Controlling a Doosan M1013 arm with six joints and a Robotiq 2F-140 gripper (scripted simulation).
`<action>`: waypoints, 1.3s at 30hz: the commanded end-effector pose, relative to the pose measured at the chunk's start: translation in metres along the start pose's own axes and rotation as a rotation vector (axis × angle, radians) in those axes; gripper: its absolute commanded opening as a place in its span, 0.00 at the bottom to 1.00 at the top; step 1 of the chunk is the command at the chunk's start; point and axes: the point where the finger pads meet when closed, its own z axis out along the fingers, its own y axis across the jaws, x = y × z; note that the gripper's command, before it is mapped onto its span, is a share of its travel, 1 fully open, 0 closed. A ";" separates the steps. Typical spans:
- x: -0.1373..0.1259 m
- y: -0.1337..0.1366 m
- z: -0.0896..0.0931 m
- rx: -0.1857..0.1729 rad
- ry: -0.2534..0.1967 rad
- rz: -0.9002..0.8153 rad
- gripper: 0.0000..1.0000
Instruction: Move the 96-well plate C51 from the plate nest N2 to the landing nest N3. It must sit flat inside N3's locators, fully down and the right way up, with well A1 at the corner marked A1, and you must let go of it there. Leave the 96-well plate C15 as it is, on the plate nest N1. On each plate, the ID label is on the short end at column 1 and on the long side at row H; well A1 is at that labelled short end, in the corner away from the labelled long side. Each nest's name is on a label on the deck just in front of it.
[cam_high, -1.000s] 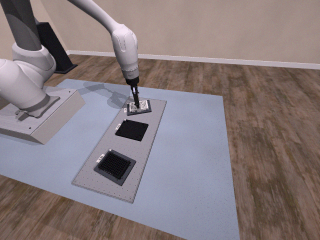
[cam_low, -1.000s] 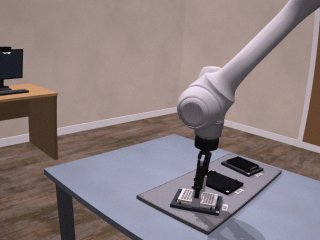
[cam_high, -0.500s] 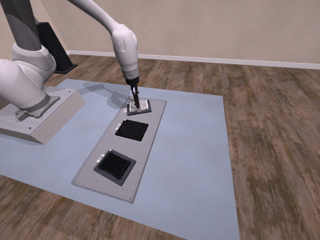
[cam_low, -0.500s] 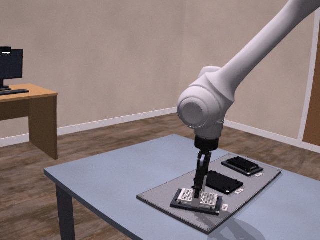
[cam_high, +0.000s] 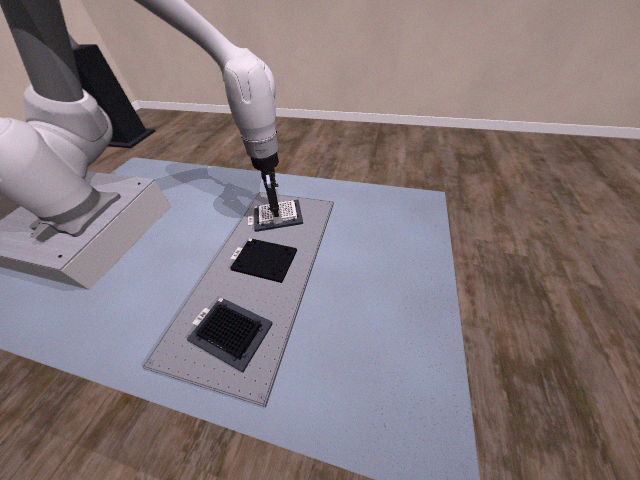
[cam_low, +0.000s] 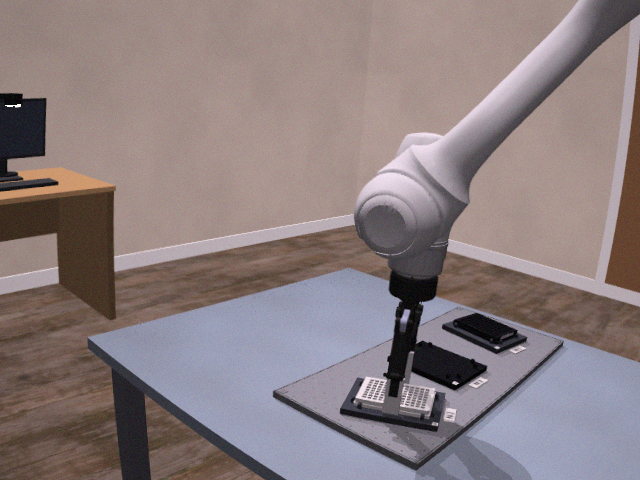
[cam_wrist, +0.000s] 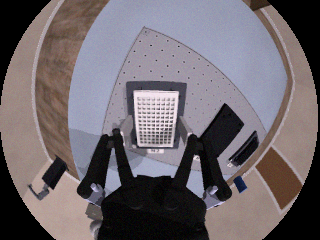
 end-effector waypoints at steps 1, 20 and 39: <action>0.000 0.000 0.000 0.000 0.000 0.000 0.66; 0.000 0.000 0.000 0.000 0.000 0.000 0.00; 0.000 0.000 0.000 0.000 0.000 0.000 0.00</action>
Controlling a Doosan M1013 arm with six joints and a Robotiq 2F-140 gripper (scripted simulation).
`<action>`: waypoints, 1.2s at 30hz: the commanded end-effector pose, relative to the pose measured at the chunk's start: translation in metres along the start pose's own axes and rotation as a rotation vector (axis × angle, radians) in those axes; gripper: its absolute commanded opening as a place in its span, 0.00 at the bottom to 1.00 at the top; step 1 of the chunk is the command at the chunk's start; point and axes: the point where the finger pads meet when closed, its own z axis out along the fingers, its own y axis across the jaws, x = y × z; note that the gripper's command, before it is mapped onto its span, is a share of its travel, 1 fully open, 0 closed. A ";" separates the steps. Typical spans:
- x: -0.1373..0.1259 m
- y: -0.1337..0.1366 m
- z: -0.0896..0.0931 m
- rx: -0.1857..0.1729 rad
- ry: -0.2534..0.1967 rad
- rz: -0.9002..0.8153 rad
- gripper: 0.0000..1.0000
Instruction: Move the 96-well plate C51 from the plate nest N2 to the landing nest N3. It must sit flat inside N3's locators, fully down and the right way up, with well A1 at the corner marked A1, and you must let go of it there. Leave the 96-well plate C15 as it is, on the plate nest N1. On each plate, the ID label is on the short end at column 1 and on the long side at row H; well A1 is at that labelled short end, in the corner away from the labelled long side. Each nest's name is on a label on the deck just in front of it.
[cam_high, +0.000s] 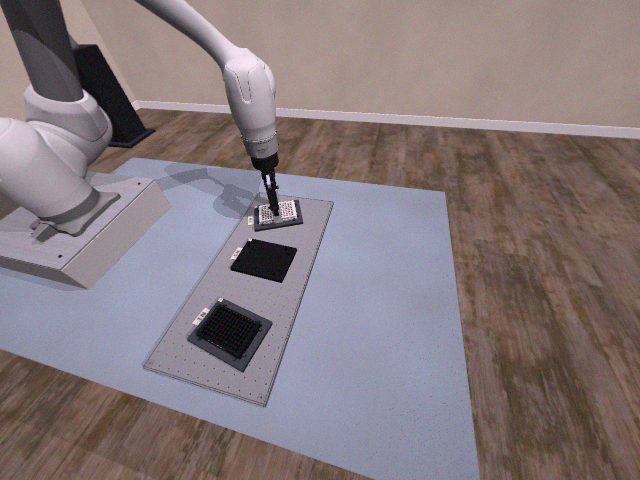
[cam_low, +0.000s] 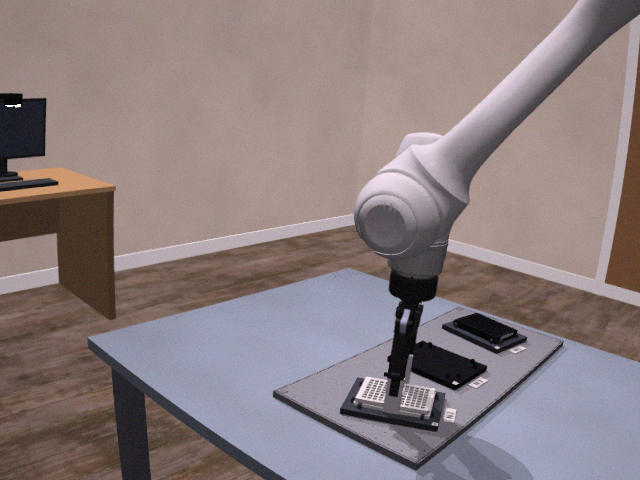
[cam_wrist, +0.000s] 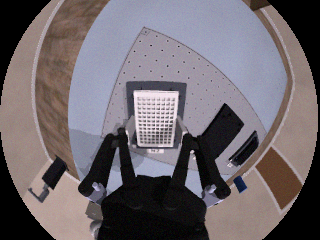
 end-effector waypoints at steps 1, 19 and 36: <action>0.000 0.000 0.000 0.000 0.000 0.000 0.00; 0.000 0.000 0.000 0.000 0.000 0.000 0.00; 0.000 0.000 -0.025 0.000 0.000 0.000 0.00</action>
